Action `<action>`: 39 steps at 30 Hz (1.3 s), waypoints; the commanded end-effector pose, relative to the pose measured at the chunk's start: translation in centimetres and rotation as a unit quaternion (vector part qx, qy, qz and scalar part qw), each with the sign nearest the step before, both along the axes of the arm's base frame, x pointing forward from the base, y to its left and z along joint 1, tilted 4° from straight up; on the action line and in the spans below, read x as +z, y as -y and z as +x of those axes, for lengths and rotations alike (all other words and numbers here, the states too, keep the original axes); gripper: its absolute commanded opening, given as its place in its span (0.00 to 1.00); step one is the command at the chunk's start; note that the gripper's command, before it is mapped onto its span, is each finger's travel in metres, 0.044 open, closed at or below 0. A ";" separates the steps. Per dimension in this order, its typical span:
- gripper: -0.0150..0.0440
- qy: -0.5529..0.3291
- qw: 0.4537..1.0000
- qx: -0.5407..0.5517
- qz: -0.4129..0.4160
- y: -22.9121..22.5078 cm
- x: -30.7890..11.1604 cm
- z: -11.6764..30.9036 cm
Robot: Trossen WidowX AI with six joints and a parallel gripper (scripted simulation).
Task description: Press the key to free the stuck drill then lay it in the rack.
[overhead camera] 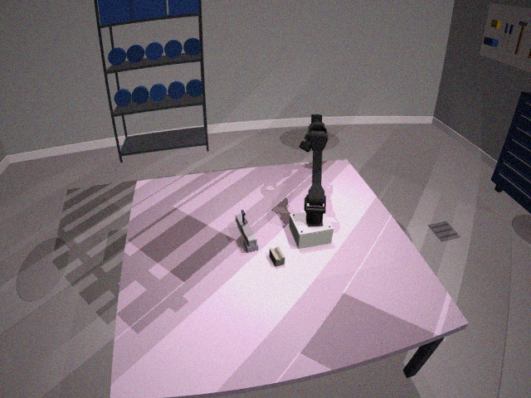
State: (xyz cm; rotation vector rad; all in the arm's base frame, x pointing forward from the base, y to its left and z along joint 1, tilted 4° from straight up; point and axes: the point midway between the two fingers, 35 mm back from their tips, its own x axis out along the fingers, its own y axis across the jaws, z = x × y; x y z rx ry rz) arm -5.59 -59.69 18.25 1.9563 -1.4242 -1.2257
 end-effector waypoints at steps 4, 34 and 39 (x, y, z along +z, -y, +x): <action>0.25 -0.154 0.976 0.152 0.040 -2.7 -1.7 11.0; 0.25 -0.584 0.179 0.781 -0.129 -42.2 -6.9 41.1; 0.25 -0.572 -0.058 0.793 -0.203 -50.4 -7.2 39.8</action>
